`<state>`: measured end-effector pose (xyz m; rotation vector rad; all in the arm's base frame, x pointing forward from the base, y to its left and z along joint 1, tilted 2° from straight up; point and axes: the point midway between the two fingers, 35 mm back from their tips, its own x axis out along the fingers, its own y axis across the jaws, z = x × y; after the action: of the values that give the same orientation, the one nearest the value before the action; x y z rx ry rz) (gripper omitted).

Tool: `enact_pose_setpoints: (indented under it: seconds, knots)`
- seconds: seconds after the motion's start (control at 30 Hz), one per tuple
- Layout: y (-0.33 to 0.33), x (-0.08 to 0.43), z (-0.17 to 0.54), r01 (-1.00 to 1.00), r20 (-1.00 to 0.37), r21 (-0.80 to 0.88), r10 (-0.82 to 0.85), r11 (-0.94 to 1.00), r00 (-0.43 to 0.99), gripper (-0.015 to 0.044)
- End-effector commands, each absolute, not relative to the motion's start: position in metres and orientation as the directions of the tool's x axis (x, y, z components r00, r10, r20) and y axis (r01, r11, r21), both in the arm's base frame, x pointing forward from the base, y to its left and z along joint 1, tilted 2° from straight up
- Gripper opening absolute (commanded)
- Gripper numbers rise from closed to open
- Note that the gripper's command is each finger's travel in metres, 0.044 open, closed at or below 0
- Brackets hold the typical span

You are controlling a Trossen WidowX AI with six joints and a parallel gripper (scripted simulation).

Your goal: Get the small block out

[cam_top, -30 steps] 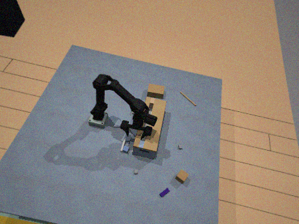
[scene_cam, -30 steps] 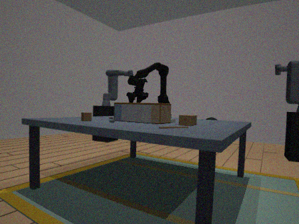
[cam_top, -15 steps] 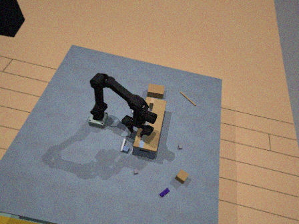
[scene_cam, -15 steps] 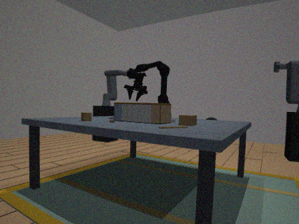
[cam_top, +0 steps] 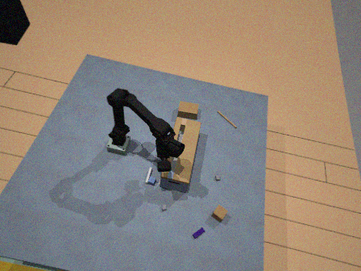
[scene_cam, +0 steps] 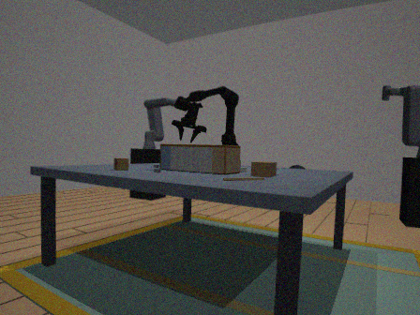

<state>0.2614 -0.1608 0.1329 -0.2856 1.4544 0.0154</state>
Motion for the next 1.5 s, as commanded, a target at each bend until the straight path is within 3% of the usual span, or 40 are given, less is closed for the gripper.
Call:
enact_pose_setpoints:
  seconds: [0.0,0.3,0.6,1.03,1.33,1.47]
  knots:
    - [-0.172,0.248,0.136,0.677,-0.972,0.076,-0.098,0.732,0.215,0.0285]
    - [-0.179,0.241,0.137,0.935,-0.962,0.235,-0.073,0.264,0.262,0.0285]
    - [-0.185,0.234,0.138,0.906,-0.949,0.313,-0.054,-0.283,0.311,0.0285]
    - [-0.195,0.224,0.141,0.415,-0.923,0.207,-0.036,-0.886,0.382,0.0285]
    - [-0.201,0.218,0.143,-0.070,-0.905,0.002,-0.032,-0.998,0.425,0.0285]
    - [-0.201,0.218,0.143,-0.106,-0.903,-0.015,-0.032,-0.994,0.428,0.0285]
